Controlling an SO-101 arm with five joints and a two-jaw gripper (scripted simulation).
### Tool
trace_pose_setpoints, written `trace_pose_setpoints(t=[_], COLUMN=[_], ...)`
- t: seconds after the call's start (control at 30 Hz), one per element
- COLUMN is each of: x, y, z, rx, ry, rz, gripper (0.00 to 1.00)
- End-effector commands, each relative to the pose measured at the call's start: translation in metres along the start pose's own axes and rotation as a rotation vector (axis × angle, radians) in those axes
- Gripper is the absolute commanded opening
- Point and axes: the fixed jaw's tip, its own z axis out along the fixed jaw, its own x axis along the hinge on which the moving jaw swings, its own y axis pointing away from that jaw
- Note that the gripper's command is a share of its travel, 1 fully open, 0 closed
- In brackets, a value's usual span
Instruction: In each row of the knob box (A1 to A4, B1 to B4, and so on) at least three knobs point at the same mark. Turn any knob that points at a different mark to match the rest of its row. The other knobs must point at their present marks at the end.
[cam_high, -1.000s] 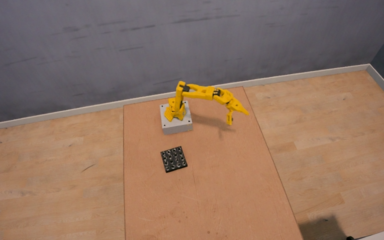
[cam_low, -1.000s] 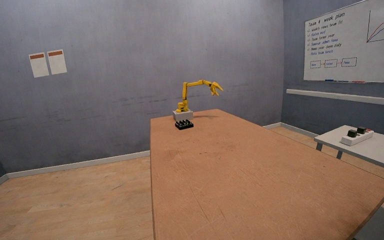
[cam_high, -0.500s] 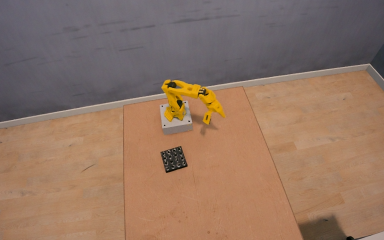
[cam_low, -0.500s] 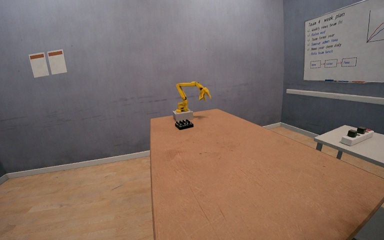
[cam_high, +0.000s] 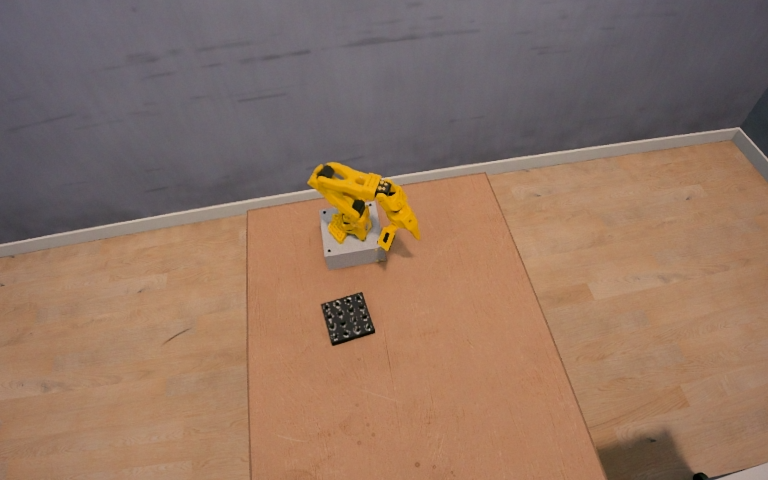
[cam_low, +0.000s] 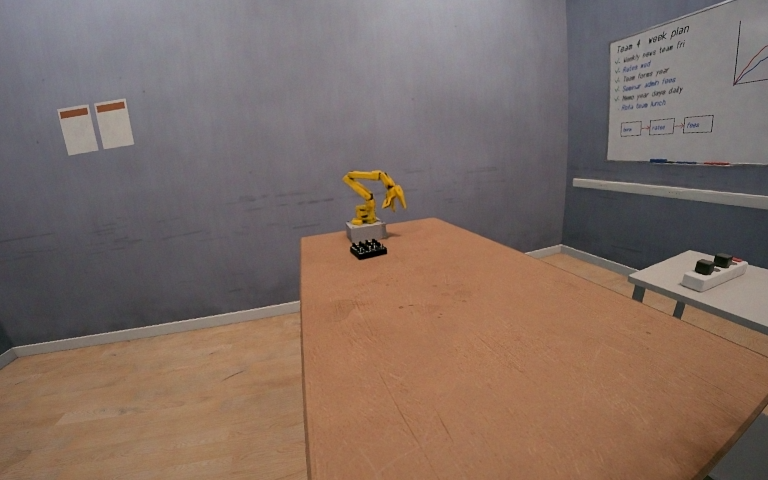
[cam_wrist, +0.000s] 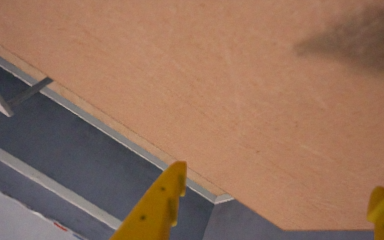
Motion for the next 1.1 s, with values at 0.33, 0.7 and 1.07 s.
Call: trace_pose_setpoints(t=[0.33,0.7,1.07], x=[-0.0065,-0.0076,-0.0107], y=[-0.0095,-0.0089,-0.0072], z=[0.0003,0.0003,0.0002], rx=[0.021,0.019,0.014], ry=[-0.014,-0.016,-0.023], rz=[0.001,0.027,0.102], gripper=[0.40,0.40,0.40])
